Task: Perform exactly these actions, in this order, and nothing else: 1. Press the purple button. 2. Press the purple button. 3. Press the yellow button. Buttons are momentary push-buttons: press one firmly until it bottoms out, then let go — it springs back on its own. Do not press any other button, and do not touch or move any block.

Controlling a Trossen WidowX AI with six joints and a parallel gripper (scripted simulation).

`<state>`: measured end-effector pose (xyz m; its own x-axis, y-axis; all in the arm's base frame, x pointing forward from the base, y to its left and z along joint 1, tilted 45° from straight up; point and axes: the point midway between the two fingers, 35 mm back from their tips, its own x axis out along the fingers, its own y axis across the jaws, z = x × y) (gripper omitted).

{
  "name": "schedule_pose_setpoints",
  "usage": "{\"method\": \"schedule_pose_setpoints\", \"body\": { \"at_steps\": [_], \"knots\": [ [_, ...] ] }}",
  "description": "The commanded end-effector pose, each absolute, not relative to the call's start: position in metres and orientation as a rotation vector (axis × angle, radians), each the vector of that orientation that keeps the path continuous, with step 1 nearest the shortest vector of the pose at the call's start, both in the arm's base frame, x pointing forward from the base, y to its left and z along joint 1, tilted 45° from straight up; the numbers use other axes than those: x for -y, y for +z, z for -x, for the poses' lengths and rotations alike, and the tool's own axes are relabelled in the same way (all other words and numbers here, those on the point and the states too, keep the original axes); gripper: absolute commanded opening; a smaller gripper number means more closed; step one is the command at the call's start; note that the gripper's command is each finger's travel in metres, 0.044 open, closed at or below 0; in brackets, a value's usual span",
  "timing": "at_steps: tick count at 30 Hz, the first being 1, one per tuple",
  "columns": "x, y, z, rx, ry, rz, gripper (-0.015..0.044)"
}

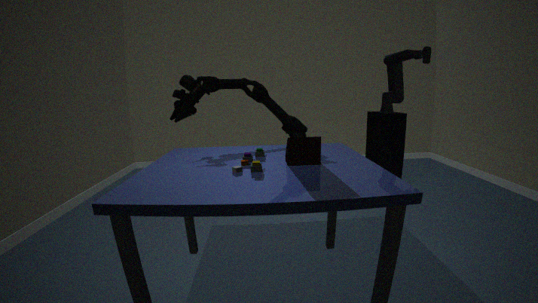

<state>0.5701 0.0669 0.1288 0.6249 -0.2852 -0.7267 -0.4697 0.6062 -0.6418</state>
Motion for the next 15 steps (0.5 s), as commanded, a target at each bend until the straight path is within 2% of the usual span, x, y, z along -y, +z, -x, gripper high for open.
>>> {"method": "schedule_pose_setpoints", "body": {
  "at_steps": [1,15],
  "knots": [
    [-0.067,0.128,-0.568,-0.933,0.123,0.941,0.0400],
    [-0.024,0.096,-0.350,-1.428,-0.363,0.575,0.0400]
  ]
}}
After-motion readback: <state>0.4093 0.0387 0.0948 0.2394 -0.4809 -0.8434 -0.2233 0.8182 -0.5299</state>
